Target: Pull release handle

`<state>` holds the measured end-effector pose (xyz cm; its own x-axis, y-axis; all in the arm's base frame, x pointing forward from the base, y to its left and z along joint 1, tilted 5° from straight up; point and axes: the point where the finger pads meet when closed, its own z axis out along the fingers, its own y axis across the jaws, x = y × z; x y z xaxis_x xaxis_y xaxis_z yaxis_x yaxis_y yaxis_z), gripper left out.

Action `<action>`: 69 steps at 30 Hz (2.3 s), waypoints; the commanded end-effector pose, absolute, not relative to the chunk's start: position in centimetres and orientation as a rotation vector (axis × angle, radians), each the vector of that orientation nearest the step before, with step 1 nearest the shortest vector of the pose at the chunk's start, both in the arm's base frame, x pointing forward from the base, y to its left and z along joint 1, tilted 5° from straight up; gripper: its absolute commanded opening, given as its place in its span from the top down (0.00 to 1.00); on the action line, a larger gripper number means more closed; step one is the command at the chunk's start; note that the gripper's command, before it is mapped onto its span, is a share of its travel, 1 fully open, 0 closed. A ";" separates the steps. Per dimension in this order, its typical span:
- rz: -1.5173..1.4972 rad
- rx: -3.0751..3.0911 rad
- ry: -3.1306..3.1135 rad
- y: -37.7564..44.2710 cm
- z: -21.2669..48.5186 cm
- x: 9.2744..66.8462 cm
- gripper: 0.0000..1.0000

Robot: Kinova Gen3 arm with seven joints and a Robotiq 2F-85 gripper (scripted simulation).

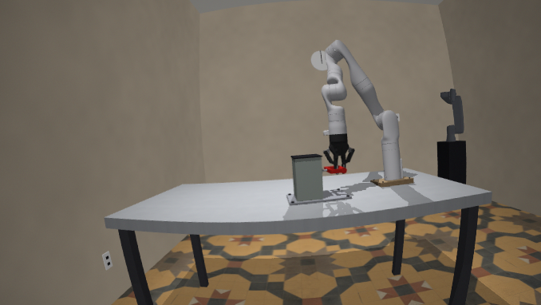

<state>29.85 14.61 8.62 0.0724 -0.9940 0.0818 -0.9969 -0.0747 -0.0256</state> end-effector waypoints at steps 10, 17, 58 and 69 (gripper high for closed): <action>0.117 2.274 -2.101 14.4 8.6 26.8 1.00; 0.117 2.274 -2.101 14.3 8.5 25.7 1.00; 0.117 2.274 -2.101 14.2 8.5 24.4 1.00; 0.117 2.274 -2.101 14.2 8.5 24.3 1.00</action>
<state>24.84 14.20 8.54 0.0736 -0.9939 0.0827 -0.9968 -0.0759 -0.0258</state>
